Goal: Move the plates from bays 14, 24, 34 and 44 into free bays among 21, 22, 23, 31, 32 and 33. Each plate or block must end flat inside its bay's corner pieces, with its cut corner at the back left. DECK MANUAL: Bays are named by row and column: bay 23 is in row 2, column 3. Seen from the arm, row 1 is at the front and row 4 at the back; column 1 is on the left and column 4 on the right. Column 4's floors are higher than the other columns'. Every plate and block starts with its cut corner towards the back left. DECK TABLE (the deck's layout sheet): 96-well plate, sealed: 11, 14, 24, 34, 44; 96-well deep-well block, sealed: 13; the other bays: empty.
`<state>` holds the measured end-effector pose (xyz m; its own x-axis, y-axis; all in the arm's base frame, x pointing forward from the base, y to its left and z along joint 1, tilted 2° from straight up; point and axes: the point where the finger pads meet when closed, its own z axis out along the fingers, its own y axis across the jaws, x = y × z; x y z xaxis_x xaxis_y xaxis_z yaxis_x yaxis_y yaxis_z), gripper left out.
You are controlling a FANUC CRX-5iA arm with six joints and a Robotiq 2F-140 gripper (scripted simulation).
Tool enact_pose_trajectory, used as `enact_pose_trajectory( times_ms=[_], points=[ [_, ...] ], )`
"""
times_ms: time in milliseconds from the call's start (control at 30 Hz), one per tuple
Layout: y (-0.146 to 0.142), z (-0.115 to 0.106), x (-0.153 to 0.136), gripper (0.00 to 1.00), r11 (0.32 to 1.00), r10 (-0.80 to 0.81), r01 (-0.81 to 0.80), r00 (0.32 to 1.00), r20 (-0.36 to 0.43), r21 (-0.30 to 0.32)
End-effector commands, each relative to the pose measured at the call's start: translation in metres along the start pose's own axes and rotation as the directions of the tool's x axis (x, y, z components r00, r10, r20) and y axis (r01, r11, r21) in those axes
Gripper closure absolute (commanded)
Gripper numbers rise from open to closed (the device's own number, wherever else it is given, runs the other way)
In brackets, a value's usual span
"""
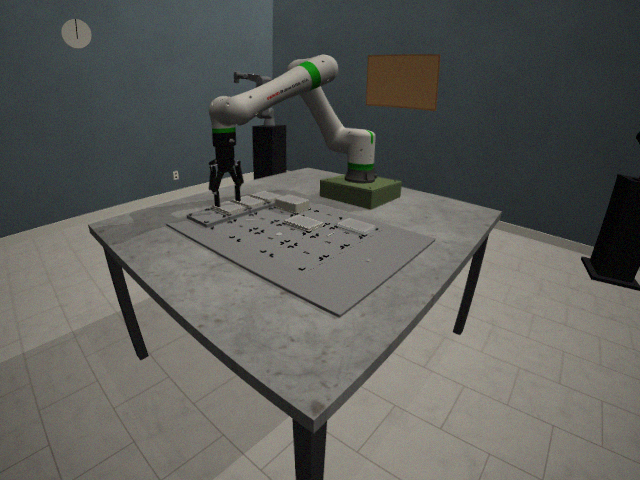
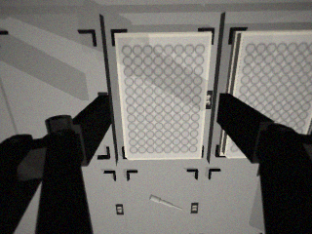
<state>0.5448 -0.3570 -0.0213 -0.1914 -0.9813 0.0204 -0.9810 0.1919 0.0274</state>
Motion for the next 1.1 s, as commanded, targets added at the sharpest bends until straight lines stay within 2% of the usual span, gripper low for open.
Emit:
enact_pose_trajectory(
  times_ms=[0,367,1067],
  points=[
    [-0.001,-0.001,0.0,0.3,1.0,0.0,0.0,1.0,-0.001,0.002],
    [-0.001,-0.001,0.0,0.3,1.0,0.0,0.0,1.0,-0.001,0.002],
    [-0.001,0.019,0.0,0.3,1.0,0.0,0.0,1.0,-0.001,0.002]
  ],
)
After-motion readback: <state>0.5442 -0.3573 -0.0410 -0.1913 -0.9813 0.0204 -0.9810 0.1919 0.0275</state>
